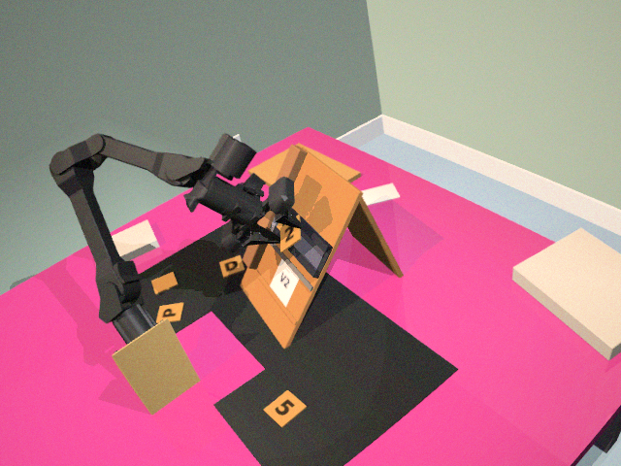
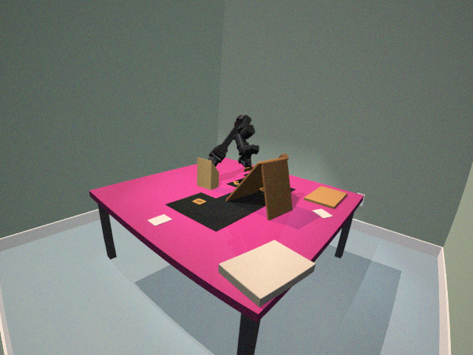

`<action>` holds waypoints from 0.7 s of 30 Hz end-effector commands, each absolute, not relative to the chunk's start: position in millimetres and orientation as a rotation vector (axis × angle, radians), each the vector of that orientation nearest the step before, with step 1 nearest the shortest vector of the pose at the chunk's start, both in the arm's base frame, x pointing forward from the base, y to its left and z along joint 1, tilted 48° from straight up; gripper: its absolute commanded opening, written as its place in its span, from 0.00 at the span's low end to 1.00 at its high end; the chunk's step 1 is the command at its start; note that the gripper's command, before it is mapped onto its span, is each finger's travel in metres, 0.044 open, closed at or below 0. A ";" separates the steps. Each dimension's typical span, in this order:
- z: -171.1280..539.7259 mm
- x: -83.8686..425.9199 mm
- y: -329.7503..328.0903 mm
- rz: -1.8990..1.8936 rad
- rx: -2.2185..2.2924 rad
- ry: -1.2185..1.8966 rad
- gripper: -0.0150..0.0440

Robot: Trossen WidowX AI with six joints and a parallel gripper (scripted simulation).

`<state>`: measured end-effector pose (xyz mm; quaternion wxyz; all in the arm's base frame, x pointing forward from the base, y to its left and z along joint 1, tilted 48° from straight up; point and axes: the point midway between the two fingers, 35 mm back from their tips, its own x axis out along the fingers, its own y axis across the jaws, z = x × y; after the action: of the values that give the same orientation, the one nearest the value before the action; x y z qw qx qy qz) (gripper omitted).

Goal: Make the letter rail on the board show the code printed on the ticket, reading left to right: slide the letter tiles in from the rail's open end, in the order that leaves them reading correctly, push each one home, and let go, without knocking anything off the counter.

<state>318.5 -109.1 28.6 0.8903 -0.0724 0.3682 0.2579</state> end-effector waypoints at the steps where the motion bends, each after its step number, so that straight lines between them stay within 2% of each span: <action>1: 17.6 318.5 -122.5 0.492 -0.054 0.770 0.25; 21: -53.3 290.9 -187.4 0.229 0.494 0.776 0.25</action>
<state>294.0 -180.0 -45.2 0.8934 0.2062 0.3797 0.1233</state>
